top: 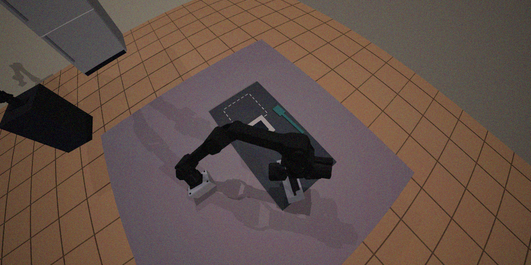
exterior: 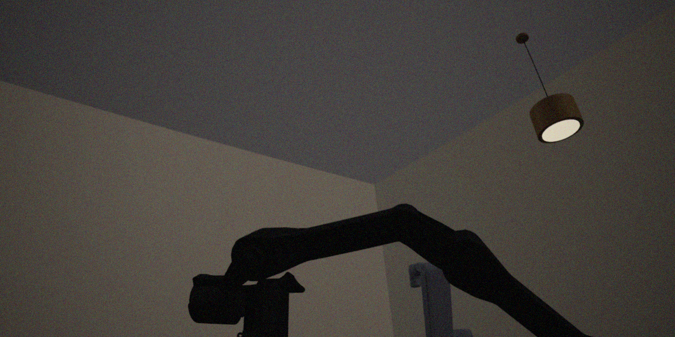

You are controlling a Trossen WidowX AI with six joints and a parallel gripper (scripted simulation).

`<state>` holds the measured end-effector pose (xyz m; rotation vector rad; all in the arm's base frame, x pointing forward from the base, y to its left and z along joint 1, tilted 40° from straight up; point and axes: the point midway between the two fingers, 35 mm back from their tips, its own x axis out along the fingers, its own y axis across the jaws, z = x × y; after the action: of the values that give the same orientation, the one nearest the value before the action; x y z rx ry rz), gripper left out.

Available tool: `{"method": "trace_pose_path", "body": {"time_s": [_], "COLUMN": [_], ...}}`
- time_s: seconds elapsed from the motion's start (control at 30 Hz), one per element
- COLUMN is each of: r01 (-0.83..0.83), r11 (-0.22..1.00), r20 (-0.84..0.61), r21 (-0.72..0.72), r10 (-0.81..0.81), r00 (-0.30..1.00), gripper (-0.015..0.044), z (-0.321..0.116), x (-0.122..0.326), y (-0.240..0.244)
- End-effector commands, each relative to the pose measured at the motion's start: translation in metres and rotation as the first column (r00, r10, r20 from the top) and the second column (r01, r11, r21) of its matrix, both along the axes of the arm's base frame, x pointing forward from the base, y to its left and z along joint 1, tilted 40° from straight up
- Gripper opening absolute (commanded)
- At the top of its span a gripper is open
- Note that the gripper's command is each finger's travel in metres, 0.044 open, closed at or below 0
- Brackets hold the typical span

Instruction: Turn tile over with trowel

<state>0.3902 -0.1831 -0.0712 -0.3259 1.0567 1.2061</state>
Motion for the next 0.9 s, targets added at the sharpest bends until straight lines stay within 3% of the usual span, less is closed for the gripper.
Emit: {"method": "trace_pose_path", "body": {"time_s": [0.0,0.47,0.87], "r01": [0.138,0.528,0.797], "r11": [0.99,0.844,0.582], "r20": [-0.052,-0.195,-0.287], "r21": [-0.022,-0.097,-0.161], "r10": [-0.139,-0.536,-0.801], "r00": [0.989,0.821,0.526], "gripper": [0.03,0.03,0.03], "z": [-0.002,-0.013,-0.02], "x": [0.002,0.004,0.004], "y": [-0.002,-0.005,-0.007]}}
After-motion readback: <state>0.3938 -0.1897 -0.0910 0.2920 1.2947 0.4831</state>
